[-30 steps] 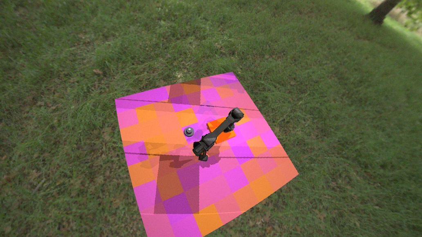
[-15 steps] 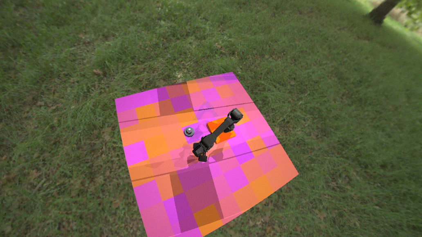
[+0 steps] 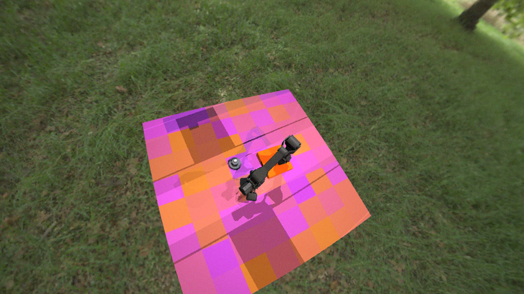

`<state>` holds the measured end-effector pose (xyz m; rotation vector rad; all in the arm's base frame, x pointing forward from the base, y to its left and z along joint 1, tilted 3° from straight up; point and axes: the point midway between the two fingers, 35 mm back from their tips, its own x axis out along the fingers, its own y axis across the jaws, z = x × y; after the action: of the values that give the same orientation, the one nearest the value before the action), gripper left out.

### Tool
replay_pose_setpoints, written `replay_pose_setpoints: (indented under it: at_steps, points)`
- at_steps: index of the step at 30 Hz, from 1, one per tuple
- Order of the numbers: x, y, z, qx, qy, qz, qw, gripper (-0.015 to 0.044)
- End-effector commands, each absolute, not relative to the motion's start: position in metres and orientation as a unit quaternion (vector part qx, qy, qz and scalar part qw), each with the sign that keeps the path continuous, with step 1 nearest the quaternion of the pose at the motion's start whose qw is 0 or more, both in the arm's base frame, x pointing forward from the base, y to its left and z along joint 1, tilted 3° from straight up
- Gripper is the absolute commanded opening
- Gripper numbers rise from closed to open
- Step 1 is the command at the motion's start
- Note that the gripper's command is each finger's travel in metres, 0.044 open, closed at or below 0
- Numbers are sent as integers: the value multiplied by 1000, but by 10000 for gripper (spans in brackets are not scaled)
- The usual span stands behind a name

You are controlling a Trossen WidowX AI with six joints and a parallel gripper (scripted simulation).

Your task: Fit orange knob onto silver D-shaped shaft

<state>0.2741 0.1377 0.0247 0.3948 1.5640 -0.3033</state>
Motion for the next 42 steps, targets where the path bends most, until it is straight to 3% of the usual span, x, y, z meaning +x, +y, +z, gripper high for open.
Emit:
replay_pose_setpoints:
  at_steps: [1, 3, 9, 15, 42]
  points:
    - [274, 137, 23, 176, 697, -138, 681, 230]
    - [274, 137, 23, 176, 697, -138, 681, 177]
    - [274, 137, 23, 176, 697, -138, 681, 137]
    - [277, 138, 33, 176, 697, -138, 681, 0]
    - [287, 137, 117, 176, 696, -138, 682, 0]
